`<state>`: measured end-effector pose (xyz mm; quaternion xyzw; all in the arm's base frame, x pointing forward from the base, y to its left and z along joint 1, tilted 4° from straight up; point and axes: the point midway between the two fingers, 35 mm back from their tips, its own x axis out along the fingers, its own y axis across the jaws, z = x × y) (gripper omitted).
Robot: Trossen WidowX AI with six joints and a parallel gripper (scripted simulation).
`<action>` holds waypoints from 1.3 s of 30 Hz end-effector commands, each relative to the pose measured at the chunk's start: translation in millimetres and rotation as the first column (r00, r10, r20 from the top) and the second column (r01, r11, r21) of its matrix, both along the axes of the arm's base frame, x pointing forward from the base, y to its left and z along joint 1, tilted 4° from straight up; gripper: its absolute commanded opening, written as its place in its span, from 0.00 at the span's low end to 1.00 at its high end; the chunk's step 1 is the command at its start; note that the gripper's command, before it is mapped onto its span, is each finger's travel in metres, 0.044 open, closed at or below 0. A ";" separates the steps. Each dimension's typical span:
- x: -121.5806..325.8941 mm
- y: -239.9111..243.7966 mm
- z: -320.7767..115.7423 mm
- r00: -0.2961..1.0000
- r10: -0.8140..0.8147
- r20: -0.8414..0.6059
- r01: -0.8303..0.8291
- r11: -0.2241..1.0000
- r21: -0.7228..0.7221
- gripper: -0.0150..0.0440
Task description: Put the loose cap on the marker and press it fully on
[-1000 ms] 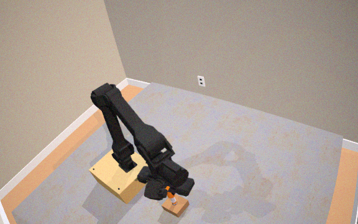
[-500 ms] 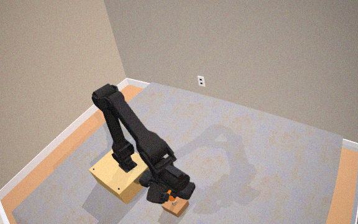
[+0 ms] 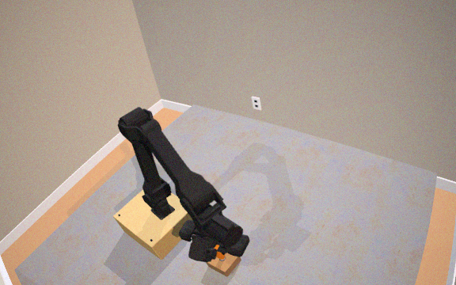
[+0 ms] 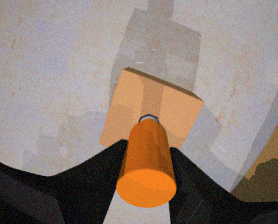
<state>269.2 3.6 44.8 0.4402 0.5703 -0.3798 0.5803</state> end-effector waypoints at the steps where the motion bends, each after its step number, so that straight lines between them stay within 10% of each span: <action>1: -0.2 0.7 -1.8 1.000 -0.005 -0.003 0.005 1.000 0.004 0.25; 6: -0.2 0.7 -1.8 1.000 -0.005 -0.003 0.005 1.000 0.004 0.25; 23: -0.3 0.1 -1.2 1.000 0.000 -0.003 0.000 1.000 0.001 1.00; 36: -4.5 -4.8 73.7 1.000 0.000 -0.002 0.000 1.000 0.000 1.00; 39: -4.6 -4.9 72.7 0.990 0.144 0.006 -0.144 0.990 -0.009 0.87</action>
